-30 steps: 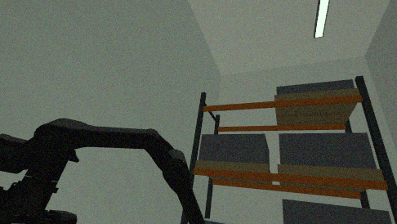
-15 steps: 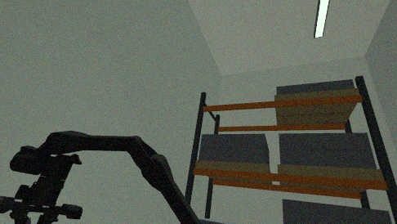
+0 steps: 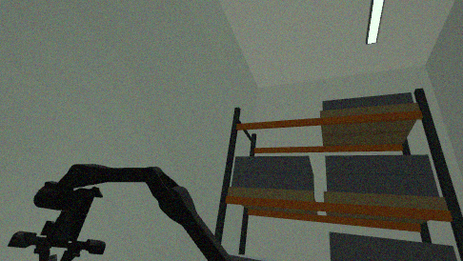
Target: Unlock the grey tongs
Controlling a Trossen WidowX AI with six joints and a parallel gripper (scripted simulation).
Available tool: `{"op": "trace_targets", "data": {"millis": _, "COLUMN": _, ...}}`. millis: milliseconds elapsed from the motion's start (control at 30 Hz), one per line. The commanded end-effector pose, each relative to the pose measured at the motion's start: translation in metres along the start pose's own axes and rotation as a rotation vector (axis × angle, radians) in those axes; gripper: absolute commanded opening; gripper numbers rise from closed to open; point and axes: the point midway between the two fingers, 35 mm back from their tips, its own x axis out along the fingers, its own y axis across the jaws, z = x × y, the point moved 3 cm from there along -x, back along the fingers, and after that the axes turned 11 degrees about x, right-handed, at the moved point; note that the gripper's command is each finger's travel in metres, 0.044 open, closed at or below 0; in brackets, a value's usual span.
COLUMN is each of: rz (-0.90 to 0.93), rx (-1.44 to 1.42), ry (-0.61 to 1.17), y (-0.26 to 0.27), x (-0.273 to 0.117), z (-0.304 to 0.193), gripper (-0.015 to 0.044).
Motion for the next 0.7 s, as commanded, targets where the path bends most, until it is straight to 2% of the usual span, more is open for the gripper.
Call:
{"op": "trace_targets", "data": {"millis": 0, "rz": 0.012, "rx": 0.060, "ry": -0.015, "y": -0.012, "x": -0.008, "z": 0.025, "gripper": -0.0150}}
{"op": "trace_targets", "data": {"millis": 667, "rz": 0.012, "rx": 0.384, "ry": -0.059, "y": -0.114, "x": -0.019, "z": 0.149, "gripper": -0.0150}}
